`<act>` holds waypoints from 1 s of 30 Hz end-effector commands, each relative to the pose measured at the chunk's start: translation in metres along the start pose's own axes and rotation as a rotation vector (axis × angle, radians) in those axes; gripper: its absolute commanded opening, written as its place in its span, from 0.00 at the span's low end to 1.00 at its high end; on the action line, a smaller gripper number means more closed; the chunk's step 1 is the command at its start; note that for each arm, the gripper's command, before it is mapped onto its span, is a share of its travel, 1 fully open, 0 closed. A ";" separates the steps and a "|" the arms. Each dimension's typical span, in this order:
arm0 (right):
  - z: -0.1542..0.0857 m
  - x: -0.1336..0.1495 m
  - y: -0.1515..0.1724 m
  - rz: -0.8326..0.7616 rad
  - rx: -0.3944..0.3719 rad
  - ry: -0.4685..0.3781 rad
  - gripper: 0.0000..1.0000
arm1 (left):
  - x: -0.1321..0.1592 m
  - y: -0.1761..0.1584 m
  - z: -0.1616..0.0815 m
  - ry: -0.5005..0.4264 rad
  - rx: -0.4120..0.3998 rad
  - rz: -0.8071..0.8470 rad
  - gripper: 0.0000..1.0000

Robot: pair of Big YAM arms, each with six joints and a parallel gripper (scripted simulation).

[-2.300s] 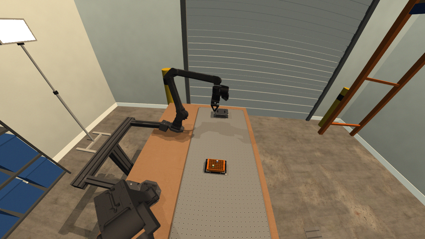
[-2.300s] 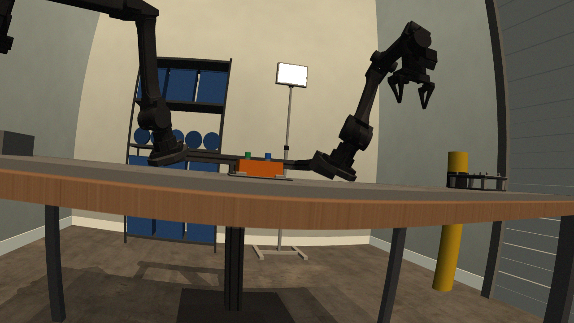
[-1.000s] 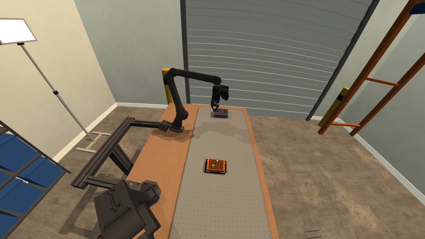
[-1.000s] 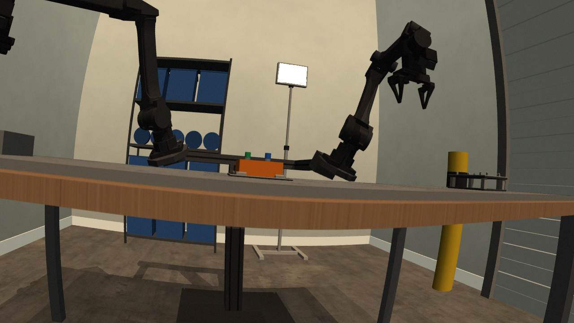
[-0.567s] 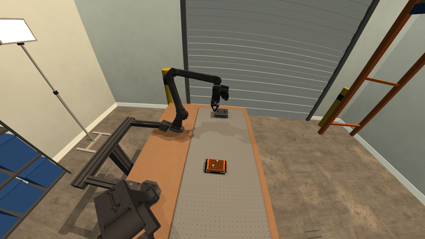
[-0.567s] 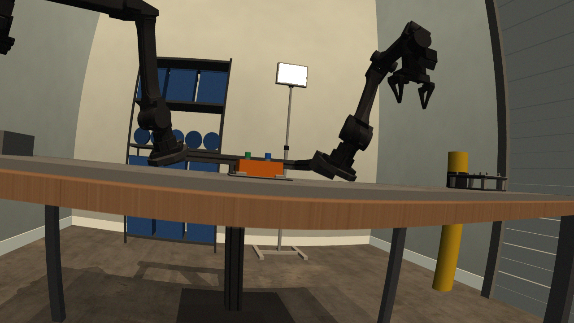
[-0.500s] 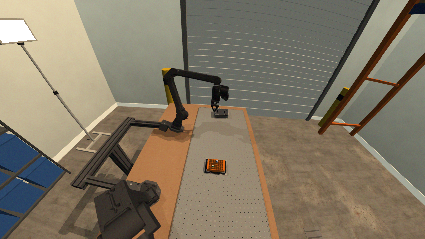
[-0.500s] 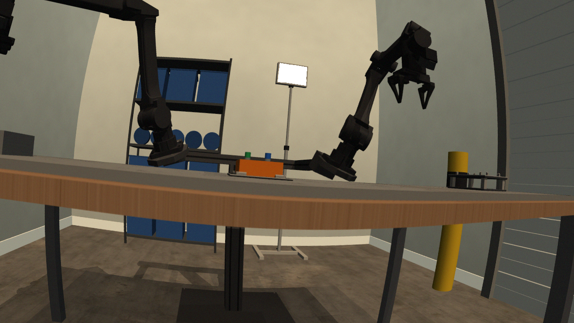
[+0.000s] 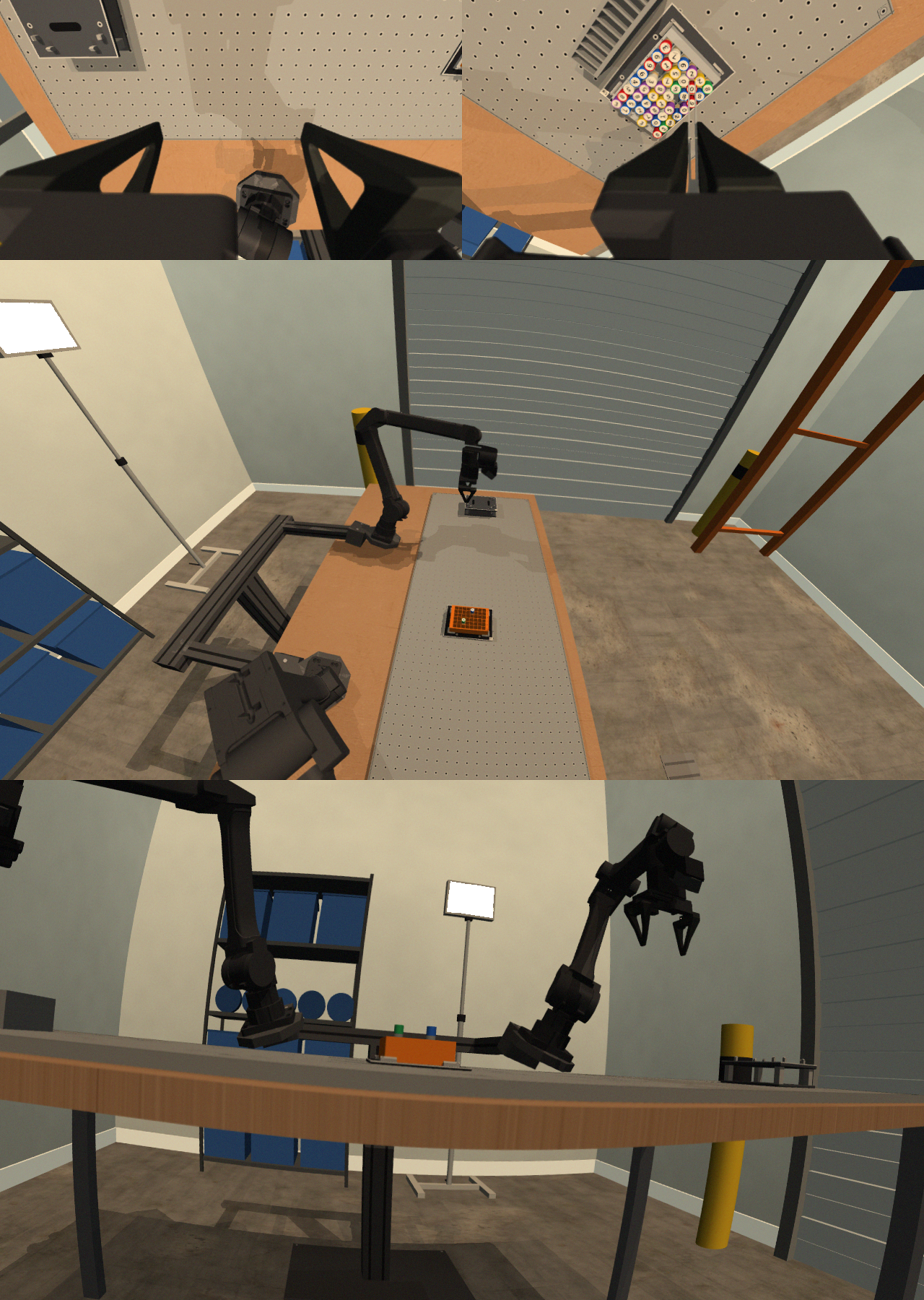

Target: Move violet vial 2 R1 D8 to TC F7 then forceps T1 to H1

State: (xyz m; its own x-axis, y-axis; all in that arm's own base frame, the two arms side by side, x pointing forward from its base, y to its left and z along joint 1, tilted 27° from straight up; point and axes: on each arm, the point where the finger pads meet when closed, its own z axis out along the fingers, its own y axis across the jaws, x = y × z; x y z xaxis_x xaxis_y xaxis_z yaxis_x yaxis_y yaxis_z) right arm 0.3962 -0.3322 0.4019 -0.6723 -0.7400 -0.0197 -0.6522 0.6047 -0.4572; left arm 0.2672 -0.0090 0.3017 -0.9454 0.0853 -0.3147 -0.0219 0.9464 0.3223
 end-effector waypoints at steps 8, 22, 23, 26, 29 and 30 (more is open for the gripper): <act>-0.005 0.004 -0.015 -0.003 0.019 0.007 0.07 | -0.009 0.002 -0.010 -0.029 0.005 -0.017 1.00; -0.005 0.004 -0.015 -0.003 0.019 0.007 0.07 | -0.009 0.002 -0.010 -0.029 0.005 -0.017 1.00; 0.009 0.005 -0.004 -0.003 -0.018 0.009 0.07 | -0.009 0.002 -0.010 -0.029 0.005 -0.017 1.00; 0.009 0.005 -0.004 -0.003 -0.017 0.009 0.07 | -0.009 0.002 -0.010 -0.029 0.005 -0.017 1.00; 0.009 0.005 -0.004 -0.003 -0.017 0.009 0.07 | -0.009 0.002 -0.010 -0.029 0.005 -0.017 1.00; 0.009 0.005 -0.004 -0.003 -0.017 0.009 0.07 | -0.009 0.002 -0.010 -0.029 0.005 -0.017 1.00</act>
